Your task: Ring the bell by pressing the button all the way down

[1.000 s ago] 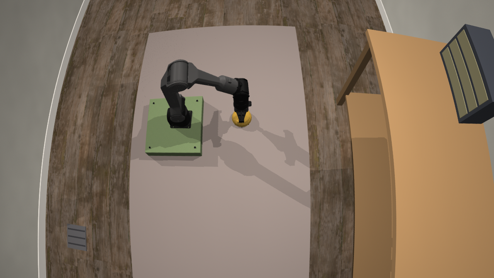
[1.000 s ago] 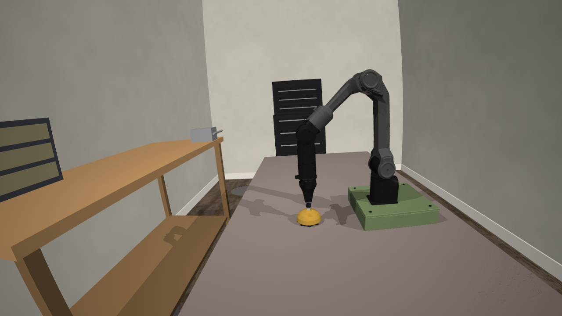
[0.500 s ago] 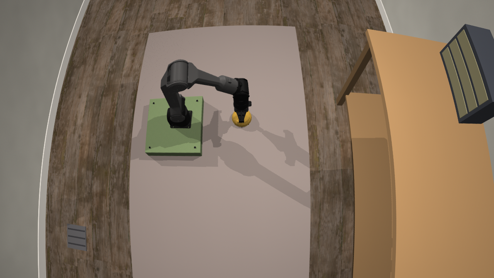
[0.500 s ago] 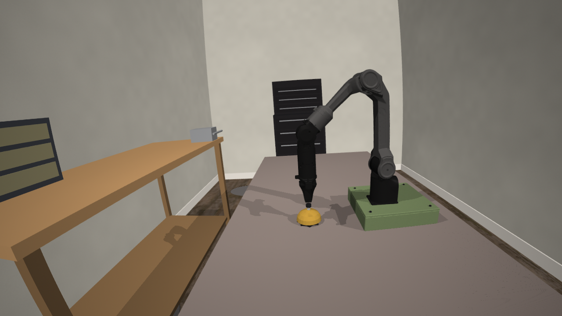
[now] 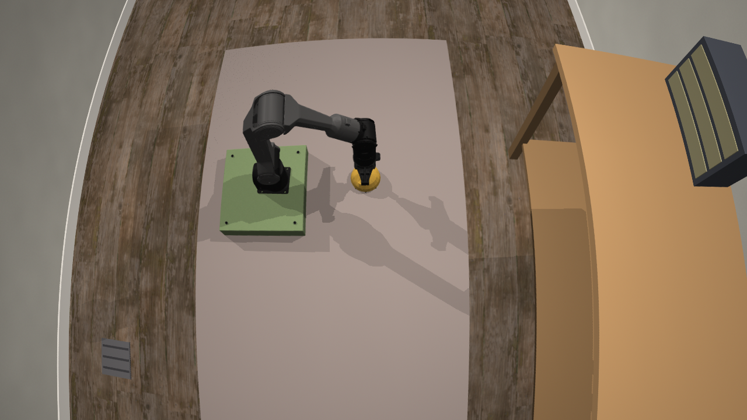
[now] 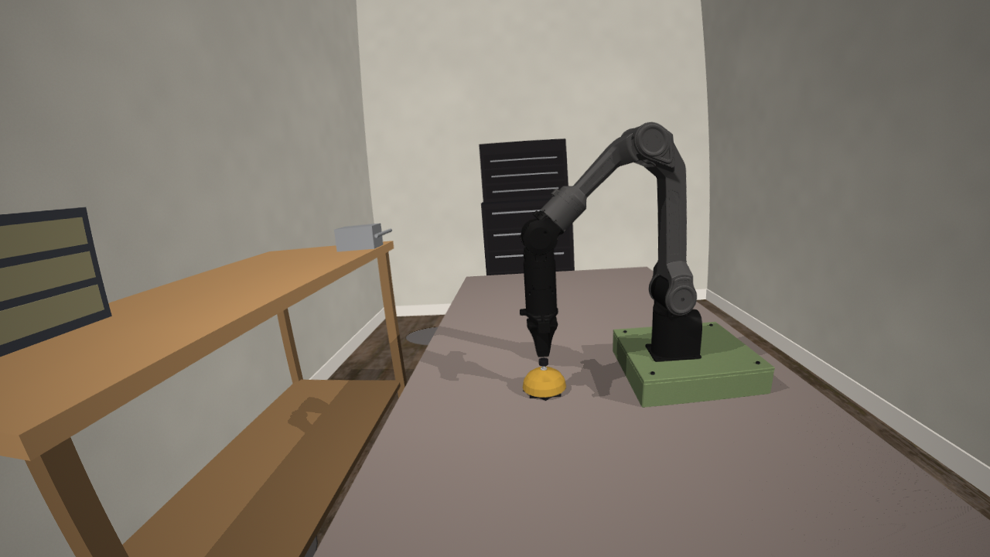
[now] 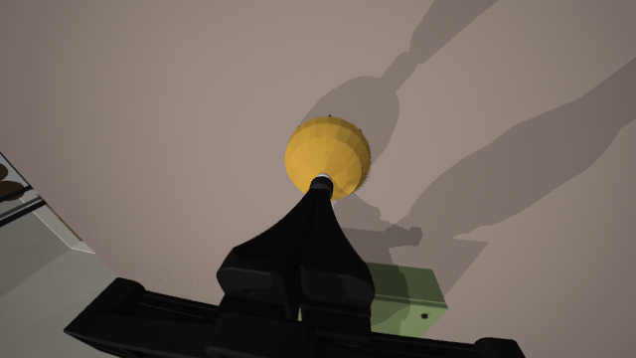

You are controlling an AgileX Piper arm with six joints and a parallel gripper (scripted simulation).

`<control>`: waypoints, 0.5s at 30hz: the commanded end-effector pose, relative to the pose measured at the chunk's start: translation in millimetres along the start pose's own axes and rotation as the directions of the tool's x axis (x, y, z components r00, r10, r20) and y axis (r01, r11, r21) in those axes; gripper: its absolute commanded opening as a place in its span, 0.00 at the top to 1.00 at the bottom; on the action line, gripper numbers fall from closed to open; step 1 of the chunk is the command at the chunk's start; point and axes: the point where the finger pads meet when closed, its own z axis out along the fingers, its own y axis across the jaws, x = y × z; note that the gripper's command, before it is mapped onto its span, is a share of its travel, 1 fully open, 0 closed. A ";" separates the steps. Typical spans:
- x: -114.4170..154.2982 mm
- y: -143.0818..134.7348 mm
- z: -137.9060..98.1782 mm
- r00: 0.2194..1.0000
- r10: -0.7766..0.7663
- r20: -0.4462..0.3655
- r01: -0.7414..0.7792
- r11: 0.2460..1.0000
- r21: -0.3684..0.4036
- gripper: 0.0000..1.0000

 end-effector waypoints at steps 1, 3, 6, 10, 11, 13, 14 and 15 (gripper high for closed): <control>0.4 0.5 0.9 1.000 0.000 -0.003 -0.001 1.000 -0.001 1.00; 0.4 0.5 0.9 1.000 0.000 -0.003 -0.001 1.000 -0.001 1.00; 0.4 0.5 0.9 1.000 0.000 -0.003 -0.001 1.000 -0.001 1.00; 0.7 0.5 1.9 1.000 0.001 -0.004 -0.001 1.000 -0.001 1.00; 0.7 0.5 1.9 1.000 0.001 -0.004 -0.001 1.000 -0.001 1.00; 1.0 0.5 3.6 1.000 0.001 -0.005 -0.001 1.000 -0.001 1.00; 1.0 0.5 4.7 1.000 0.001 -0.005 -0.001 1.000 -0.001 1.00; 1.0 0.5 5.9 1.000 0.001 -0.005 -0.001 1.000 -0.001 1.00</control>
